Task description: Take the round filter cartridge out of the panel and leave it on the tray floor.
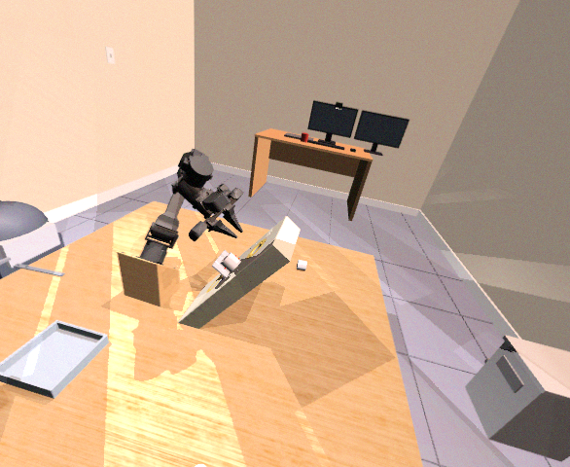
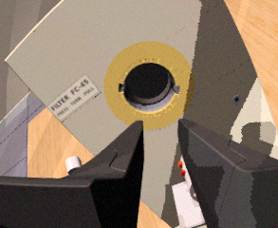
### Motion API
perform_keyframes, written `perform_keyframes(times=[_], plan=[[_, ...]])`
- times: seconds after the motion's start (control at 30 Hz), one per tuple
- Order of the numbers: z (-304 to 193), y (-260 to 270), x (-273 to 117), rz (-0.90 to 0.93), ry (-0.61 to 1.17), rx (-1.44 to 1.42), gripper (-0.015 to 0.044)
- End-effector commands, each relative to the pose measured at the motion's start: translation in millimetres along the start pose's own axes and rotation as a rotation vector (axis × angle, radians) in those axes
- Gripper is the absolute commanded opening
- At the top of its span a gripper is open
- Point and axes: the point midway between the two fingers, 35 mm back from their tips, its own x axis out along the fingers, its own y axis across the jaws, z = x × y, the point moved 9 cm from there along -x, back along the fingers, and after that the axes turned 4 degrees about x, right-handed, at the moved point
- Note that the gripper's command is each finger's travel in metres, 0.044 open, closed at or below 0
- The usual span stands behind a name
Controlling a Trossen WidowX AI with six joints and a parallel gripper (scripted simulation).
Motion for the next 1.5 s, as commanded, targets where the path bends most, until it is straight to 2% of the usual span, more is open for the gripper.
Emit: perform_keyframes(times=[0.0,0.23,0.33,0.47,0.7,1.47], plan=[[10.0,5.6,-2.7,-0.003,0.008,0.019,0.0148],[47.2,34.3,-40.7,-0.002,0.001,0.001,0.0331],[50.2,37.1,-44.7,-0.001,0.0,0.0,0.041],[35.2,22.1,-28.6,-0.071,0.088,-0.151,0.0305],[-12.7,-13.1,3.5,-0.156,0.413,-0.563,0.0305],[-19.3,-19.0,21.4,-0.159,0.422,-0.574,0.0305]])
